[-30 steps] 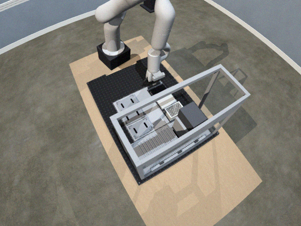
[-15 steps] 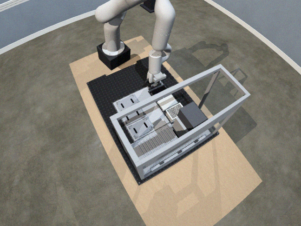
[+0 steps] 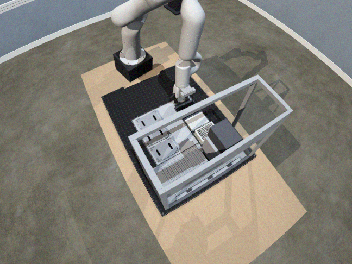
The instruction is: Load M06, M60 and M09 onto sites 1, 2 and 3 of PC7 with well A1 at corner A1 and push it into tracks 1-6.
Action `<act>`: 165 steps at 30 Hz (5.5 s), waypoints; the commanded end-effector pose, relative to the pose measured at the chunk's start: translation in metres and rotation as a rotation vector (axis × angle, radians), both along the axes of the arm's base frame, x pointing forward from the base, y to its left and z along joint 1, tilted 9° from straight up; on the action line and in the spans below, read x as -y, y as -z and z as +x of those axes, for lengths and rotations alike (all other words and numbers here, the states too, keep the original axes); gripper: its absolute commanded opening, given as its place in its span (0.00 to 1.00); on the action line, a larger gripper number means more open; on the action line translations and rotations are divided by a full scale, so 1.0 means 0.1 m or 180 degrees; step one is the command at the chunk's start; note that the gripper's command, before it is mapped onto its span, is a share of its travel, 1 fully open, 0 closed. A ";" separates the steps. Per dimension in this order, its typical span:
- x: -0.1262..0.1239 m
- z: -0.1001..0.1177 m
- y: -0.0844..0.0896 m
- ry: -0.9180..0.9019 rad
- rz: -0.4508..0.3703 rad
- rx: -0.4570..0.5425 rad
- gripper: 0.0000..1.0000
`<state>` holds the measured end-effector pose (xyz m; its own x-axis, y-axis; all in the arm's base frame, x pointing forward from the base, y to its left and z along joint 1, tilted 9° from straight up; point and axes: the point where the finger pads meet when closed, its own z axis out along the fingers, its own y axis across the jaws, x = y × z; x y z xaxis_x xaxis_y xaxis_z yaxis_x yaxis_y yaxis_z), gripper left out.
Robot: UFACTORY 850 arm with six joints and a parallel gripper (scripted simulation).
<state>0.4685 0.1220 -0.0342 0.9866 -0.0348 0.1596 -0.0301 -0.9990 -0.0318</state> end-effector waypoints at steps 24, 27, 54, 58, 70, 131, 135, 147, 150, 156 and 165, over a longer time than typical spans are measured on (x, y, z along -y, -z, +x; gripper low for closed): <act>0.01 0.23 -0.04 0.0000 0.0001 0.0005 0.82; 0.01 0.26 -0.05 0.0000 0.0001 0.0005 0.82; 0.02 0.48 -0.08 0.0000 0.0001 0.0005 0.82; 0.02 0.52 -0.09 0.0000 0.0001 0.0005 0.82; 0.02 0.63 -0.11 0.0000 0.0001 0.0006 0.82; 0.04 1.17 -0.20 0.0000 0.0001 0.0006 0.82; 0.04 1.21 -0.20 0.0000 0.0001 0.0006 0.82; 0.04 1.31 -0.22 0.0000 0.0000 0.0006 0.82; 0.04 1.33 -0.22 0.0000 0.0000 0.0006 0.82; 0.05 1.37 -0.23 0.0000 0.0000 0.0006 0.82; 0.05 1.46 -0.24 0.0000 0.0000 0.0006 0.82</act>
<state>0.6116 0.1170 -0.0110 0.9865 -0.0348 0.1599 -0.0302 -0.9991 -0.0312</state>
